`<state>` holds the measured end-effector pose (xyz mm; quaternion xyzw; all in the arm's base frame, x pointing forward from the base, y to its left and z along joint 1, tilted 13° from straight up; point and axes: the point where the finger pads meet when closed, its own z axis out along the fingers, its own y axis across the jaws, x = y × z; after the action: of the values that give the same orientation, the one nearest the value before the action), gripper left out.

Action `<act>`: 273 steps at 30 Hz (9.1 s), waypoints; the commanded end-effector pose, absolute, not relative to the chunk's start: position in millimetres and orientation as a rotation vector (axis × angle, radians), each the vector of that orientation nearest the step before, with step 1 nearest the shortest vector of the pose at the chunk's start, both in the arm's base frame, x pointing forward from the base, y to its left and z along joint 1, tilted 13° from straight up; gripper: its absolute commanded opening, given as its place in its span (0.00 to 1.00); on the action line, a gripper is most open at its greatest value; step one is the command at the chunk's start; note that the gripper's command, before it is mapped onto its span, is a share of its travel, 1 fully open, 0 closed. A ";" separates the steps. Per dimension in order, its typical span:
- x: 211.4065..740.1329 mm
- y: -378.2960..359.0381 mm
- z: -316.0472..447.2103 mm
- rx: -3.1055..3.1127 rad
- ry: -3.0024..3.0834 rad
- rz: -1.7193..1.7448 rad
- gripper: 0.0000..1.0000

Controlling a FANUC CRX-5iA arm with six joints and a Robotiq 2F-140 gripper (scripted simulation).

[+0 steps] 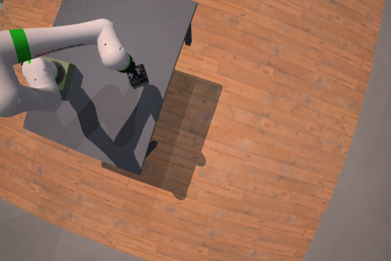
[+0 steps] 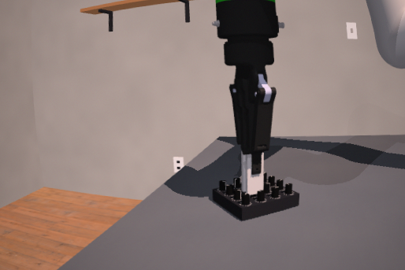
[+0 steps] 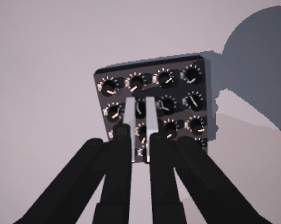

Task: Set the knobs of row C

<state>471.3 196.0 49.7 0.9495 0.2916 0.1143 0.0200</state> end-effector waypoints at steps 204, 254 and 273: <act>439.1 176.5 101.2 1.155 -3.162 0.084 0.12; 439.2 176.4 100.2 1.124 -3.174 0.081 0.12; 442.7 176.9 85.1 1.124 -3.174 0.081 0.12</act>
<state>441.9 176.7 87.5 0.3316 -0.9364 0.0238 -0.1127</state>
